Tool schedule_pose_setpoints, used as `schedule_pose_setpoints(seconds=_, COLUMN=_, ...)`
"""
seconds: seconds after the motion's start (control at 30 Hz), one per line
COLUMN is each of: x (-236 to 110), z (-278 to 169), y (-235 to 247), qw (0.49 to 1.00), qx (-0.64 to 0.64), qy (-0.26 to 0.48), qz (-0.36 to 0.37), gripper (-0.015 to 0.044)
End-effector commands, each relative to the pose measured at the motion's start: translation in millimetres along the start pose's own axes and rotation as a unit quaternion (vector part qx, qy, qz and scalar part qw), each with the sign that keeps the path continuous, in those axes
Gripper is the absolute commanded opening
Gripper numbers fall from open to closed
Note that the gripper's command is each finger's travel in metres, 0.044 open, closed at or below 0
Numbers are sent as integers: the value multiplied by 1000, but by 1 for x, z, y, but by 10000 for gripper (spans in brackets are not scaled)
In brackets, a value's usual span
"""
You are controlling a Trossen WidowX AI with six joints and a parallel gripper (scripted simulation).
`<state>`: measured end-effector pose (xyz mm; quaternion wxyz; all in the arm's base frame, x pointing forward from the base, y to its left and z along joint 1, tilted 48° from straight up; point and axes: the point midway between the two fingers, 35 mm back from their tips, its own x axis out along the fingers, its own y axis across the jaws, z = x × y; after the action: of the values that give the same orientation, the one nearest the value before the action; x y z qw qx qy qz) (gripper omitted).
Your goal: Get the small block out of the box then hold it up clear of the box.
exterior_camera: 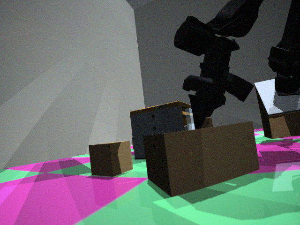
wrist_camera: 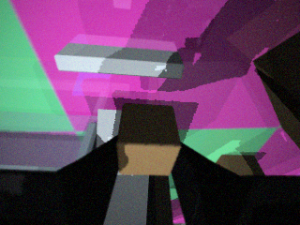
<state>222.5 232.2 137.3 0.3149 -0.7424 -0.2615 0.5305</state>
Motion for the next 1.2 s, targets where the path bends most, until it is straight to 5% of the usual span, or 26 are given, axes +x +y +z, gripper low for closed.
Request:
schedule_pose_setpoints(seconds=0.0, x=-13, z=-4, y=-2, qw=1000, qx=-4, qy=0, qz=-3, gripper=0)
schedule_pose_setpoints(seconds=0.57, x=-21, z=-8, y=19, qw=956, qx=294, qy=-16, qz=14, gripper=0)
schedule_pose_setpoints(seconds=1.17, x=-32, z=-9, y=41, qw=777, qx=628, qy=-25, qz=34, gripper=0)
